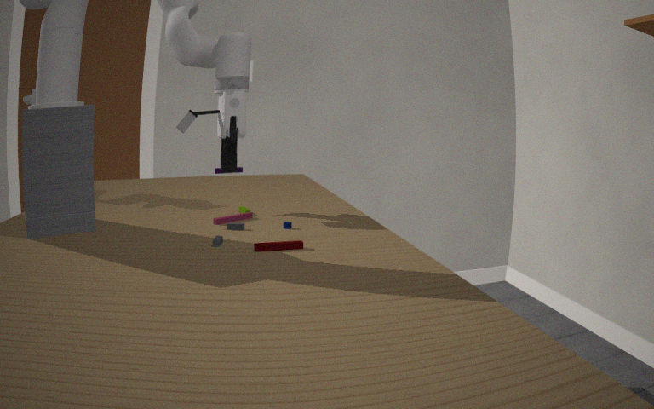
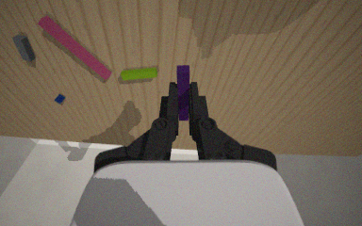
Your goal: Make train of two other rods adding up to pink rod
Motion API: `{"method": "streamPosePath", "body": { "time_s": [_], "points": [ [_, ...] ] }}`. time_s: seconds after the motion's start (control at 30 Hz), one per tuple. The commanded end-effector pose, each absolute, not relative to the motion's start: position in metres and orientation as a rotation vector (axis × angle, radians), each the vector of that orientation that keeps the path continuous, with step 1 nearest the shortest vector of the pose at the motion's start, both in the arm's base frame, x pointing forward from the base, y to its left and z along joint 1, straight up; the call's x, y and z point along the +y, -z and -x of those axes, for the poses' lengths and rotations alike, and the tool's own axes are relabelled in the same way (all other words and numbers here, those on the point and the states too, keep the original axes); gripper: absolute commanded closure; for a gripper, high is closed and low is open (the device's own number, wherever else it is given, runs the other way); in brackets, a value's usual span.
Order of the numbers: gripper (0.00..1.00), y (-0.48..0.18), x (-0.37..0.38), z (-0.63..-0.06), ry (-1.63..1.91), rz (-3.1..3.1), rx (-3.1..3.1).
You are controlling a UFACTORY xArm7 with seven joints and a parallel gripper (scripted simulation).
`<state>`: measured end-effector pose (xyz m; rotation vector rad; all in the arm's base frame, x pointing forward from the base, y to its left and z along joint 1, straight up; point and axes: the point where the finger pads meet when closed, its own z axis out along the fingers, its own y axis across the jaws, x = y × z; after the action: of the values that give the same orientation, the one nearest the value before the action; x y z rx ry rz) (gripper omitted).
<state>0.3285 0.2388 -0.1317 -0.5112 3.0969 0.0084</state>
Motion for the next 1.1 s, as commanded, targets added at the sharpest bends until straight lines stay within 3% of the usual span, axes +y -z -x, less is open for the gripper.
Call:
{"method": "streamPosePath", "body": {
  "time_s": [0.0, 0.6, 1.07],
  "points": [
    [0.96, 0.108, 0.239, -0.328, -0.003, 0.512, 3.096],
    [0.96, 0.106, 0.234, -0.33, -0.003, 0.548, 3.09],
    [0.96, 0.106, 0.159, -0.359, -0.005, 1.077, 2.947]
  ]
}}
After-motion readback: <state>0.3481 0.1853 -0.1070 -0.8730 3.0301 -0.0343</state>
